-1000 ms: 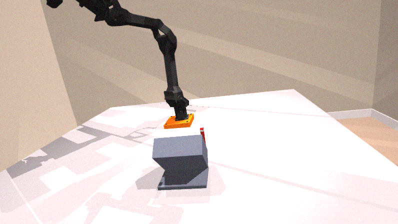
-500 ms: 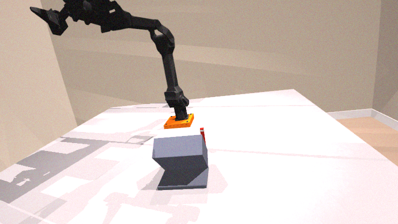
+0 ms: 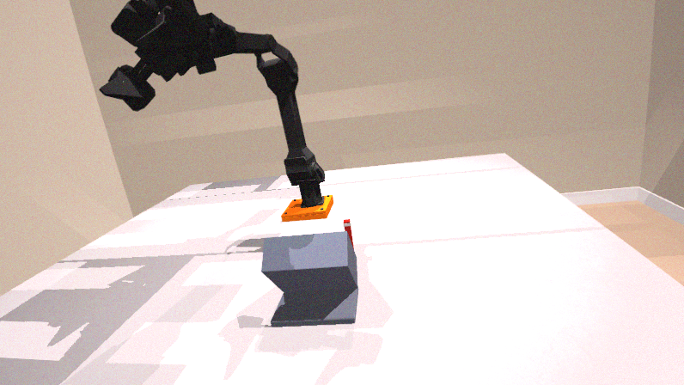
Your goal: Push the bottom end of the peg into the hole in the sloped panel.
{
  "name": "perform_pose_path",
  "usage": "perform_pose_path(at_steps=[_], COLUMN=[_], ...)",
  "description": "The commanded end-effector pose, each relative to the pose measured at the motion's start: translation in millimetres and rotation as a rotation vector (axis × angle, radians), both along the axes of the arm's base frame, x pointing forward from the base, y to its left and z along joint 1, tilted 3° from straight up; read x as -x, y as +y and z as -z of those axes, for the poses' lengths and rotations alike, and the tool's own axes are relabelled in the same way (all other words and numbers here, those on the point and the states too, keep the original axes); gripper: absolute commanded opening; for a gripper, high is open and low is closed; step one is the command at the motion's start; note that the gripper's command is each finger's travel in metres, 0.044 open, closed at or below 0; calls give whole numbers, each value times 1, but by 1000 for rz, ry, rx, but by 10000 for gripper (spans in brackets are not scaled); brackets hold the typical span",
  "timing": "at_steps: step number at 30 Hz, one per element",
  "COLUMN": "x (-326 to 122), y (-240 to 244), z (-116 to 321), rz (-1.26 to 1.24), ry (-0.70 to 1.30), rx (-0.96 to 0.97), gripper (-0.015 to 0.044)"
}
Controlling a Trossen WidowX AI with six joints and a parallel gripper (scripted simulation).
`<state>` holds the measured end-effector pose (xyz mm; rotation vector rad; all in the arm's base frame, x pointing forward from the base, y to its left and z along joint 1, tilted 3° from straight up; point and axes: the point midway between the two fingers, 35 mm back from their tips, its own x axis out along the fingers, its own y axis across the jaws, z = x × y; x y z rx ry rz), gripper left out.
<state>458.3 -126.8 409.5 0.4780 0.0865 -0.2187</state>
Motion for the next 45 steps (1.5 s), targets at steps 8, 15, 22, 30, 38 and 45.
perform_pose_path(at_steps=[8, 15, 22, 30, 38, 45], x=[-13, -6, 11, 41, 79, 118], y=[60, 99, 136, 174, 205, 225], z=[88, 136, 179, 222, 256, 279], rz=[-110, -183, -255, -335, -411, -472], ry=[315, 504, 695, 914, 1132, 1320], rx=[-38, -37, -17, 29, 99, 181], gripper=[440, 440, 440, 440, 440, 440])
